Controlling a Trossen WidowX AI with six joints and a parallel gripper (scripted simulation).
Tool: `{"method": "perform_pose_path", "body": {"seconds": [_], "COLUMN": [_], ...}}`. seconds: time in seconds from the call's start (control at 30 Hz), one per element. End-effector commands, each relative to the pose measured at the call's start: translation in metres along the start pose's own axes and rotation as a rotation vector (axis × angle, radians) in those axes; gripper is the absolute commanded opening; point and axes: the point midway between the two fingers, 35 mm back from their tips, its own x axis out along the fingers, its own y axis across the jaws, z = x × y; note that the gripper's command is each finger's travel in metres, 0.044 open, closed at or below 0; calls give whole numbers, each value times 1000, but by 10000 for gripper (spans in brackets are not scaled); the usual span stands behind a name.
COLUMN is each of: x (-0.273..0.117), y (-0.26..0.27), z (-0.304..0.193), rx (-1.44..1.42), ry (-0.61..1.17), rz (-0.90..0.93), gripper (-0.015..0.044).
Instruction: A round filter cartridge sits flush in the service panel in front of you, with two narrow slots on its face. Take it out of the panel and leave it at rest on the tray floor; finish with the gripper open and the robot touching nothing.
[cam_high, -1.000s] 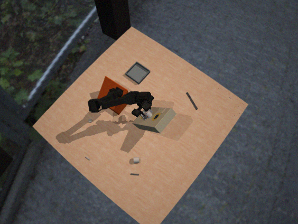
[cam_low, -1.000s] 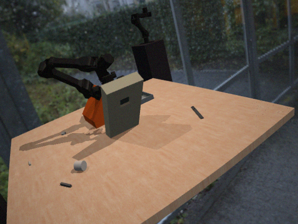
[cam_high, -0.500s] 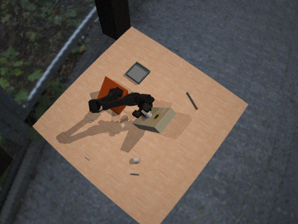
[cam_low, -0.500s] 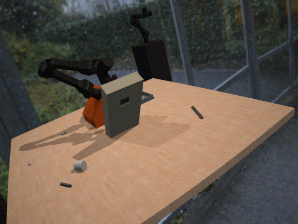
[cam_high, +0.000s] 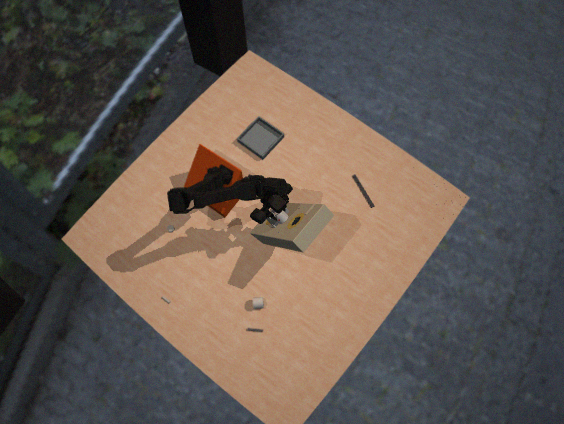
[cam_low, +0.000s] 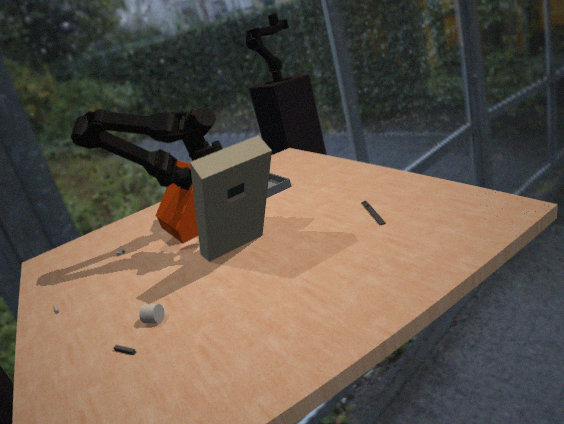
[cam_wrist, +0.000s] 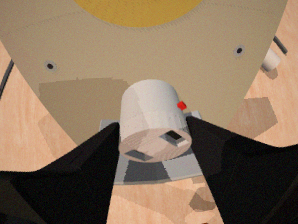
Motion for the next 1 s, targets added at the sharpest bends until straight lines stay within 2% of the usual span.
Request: {"method": "perform_pose_path", "body": {"seconds": [0.0, 0.1, 0.37, 0.97], "x": [0, -4, -16, -99], "y": [0, 0, 2, 0], "z": [1, 8, 23, 27], "rx": [1, 1, 1, -1], "ry": [0, 0, 1, 4], "rz": [2, 2, 5, 5], "gripper": [74, 0, 0, 0]}}
